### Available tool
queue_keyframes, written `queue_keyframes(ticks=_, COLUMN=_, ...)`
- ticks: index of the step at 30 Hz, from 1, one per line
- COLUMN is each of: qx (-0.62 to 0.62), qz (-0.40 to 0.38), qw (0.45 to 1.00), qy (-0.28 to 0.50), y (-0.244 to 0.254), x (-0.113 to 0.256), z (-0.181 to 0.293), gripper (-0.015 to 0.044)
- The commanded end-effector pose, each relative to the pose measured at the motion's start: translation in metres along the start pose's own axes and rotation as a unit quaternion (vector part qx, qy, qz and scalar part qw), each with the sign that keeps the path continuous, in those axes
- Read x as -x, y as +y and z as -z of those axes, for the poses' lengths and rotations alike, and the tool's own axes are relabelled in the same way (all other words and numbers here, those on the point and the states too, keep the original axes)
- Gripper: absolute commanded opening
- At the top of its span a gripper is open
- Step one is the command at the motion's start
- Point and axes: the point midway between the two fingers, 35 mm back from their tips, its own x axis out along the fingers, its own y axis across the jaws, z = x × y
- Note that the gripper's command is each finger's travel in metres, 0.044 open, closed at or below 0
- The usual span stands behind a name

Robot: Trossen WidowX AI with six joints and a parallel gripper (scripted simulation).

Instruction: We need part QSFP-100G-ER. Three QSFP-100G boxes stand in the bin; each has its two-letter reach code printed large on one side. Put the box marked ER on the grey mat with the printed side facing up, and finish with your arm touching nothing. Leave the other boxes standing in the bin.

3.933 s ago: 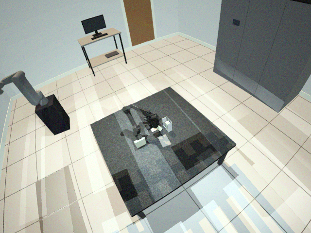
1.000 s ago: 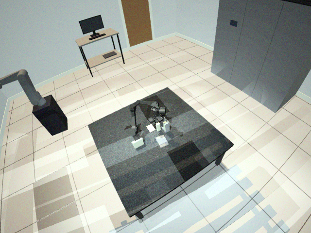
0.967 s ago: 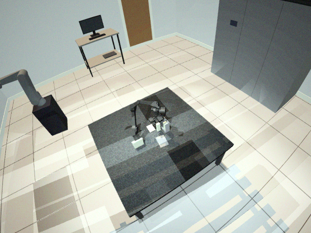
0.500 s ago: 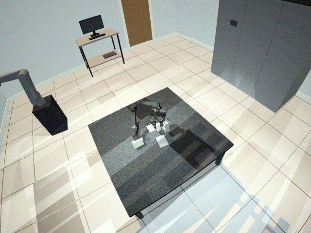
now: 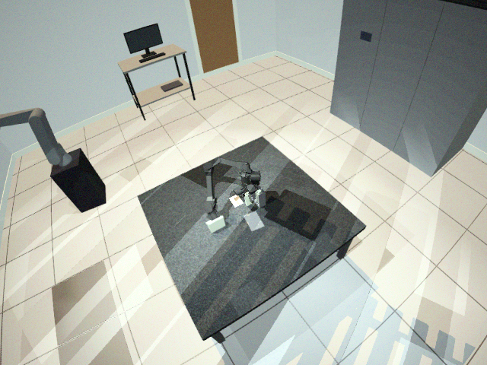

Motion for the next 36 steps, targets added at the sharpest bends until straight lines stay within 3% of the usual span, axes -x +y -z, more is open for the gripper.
queue_keyframes(ticks=1, qx=0.000, qz=0.001, qw=1.000, qy=0.003, y=0.000, x=-0.005, z=0.001, gripper=0.0243)
queue_keyframes(ticks=16, qx=0.000, qz=0.001, qw=1.000, qy=0.000, y=0.000, x=-0.003, z=0.000, gripper=0.0159)
queue_keyframes(ticks=36, qx=-0.003, qz=-0.001, qw=1.000, qy=0.003, y=0.000, x=0.009, z=-0.001, gripper=0.0159)
